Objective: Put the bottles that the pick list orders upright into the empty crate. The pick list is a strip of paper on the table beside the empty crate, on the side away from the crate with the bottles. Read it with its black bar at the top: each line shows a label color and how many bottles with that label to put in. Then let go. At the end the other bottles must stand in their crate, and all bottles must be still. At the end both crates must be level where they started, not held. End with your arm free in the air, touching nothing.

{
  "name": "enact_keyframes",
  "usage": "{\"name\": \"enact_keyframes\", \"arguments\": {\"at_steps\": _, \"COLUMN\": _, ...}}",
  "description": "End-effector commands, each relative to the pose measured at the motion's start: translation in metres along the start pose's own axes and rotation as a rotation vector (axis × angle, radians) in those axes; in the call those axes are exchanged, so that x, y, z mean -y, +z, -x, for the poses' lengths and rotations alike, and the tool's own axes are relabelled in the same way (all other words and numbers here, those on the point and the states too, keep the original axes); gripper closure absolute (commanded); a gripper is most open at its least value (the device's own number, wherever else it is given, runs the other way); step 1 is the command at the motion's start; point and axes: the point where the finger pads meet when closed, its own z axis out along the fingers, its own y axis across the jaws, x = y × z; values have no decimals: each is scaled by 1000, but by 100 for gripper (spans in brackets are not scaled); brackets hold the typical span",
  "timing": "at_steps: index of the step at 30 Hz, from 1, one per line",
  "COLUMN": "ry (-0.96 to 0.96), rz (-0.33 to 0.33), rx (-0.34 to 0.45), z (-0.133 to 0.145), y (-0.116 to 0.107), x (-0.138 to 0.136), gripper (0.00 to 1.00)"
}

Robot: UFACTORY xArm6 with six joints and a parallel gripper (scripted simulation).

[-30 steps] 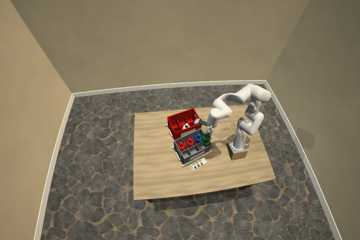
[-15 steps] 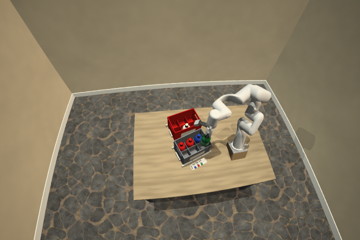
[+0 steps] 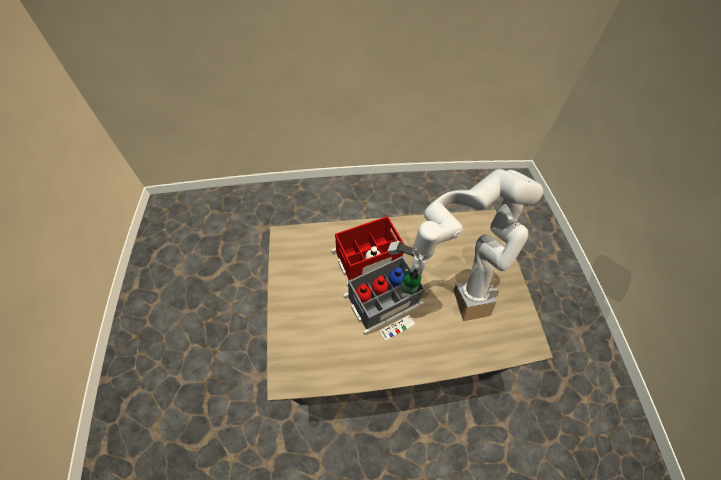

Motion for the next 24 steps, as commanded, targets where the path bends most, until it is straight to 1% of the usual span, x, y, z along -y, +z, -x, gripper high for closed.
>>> {"name": "enact_keyframes", "arguments": {"at_steps": 1, "ry": 1, "rz": -3, "rx": -3, "z": -1, "y": 3, "x": 0, "gripper": 100}}
{"name": "enact_keyframes", "arguments": {"at_steps": 24, "ry": 1, "rz": -3, "rx": -3, "z": -1, "y": 24, "x": 1, "gripper": 100}}
